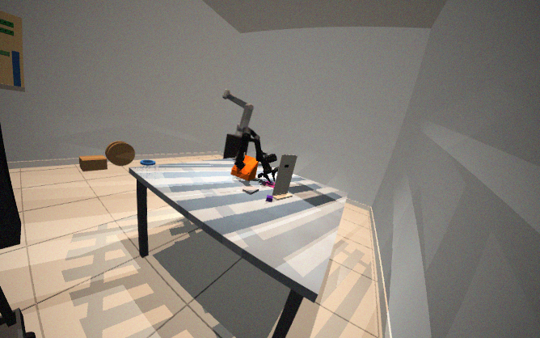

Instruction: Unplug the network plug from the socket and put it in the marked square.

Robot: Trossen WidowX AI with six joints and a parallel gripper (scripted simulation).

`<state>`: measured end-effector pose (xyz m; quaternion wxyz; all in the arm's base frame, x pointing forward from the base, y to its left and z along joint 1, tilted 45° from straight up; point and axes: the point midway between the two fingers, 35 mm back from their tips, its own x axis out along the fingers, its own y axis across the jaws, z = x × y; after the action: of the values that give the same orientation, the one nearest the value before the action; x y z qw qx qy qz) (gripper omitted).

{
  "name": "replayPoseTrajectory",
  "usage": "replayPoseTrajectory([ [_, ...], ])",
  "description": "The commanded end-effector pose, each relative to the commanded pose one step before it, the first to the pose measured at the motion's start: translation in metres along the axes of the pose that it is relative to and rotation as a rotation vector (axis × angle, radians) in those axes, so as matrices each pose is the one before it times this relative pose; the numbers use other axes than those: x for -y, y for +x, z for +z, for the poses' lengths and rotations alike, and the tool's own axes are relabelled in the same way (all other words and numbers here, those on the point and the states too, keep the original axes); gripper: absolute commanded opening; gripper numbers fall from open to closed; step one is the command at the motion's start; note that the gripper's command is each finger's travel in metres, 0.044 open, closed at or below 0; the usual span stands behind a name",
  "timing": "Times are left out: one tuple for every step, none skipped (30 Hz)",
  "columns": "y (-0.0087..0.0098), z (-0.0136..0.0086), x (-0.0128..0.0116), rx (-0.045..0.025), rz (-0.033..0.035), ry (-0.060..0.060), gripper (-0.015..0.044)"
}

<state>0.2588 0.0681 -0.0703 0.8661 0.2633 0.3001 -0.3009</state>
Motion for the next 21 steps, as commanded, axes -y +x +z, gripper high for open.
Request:
replayPoseTrajectory([
  [-0.00495, 0.00122, -0.00243, 0.00357, 0.007, 0.0112, 0.0156],
  [-0.00111, -0.00022, -0.00001, -0.00032, -0.00018, -0.0002, 0.0156],
  [-0.00111, -0.00021, 0.0, -0.00031, -0.00018, -0.0002, 0.0156],
  [-0.00112, -0.0002, 0.0, -0.00029, -0.00017, -0.0002, 0.0156],
  [-0.00112, -0.0002, 0.00001, -0.00027, -0.00016, -0.0002, 0.0156],
  [-0.00112, -0.00019, 0.00002, -0.00025, -0.00015, -0.0003, 0.0156],
  [-0.00112, -0.00019, 0.00002, -0.00023, -0.00014, -0.0003, 0.0156],
  [-0.00112, -0.00018, 0.00003, -0.00021, -0.00014, -0.0003, 0.0156],
  [-0.00112, -0.00018, 0.00003, -0.00019, -0.00013, -0.0003, 0.0156],
  [-0.00112, -0.00017, 0.00004, -0.00018, -0.00012, -0.0003, 0.0156],
  [-0.00112, -0.00016, 0.00005, -0.00016, -0.00011, -0.0003, 0.0156],
  [-0.00112, -0.00016, 0.00005, -0.00014, -0.0001, -0.0003, 0.0156],
  [-0.00112, -0.00015, 0.00006, -0.00012, -0.00009, -0.0003, 0.0156],
  [-0.00112, -0.00015, 0.00007, -0.0001, -0.00008, -0.0003, 0.0156],
  [-0.00112, -0.00014, 0.00007, -0.00009, -0.00007, -0.0003, 0.0156],
  [-0.00112, -0.00013, 0.00008, -0.00007, -0.00006, -0.0003, 0.0156],
  [-0.00112, -0.00013, 0.00008, -0.00005, -0.00005, -0.0003, 0.0156],
  [-0.00112, -0.00012, 0.00009, -0.00003, -0.00004, -0.0003, 0.0156],
  [-0.00112, -0.00012, 0.0001, -0.00001, -0.00003, -0.0003, 0.0156],
  [-0.00012, -0.00004, -0.00014, -0.00008, -0.00002, 0.0, 0.0156],
  [-0.00037, -0.00012, -0.00042, -0.00022, -0.00007, 0.0, 0.0156],
])
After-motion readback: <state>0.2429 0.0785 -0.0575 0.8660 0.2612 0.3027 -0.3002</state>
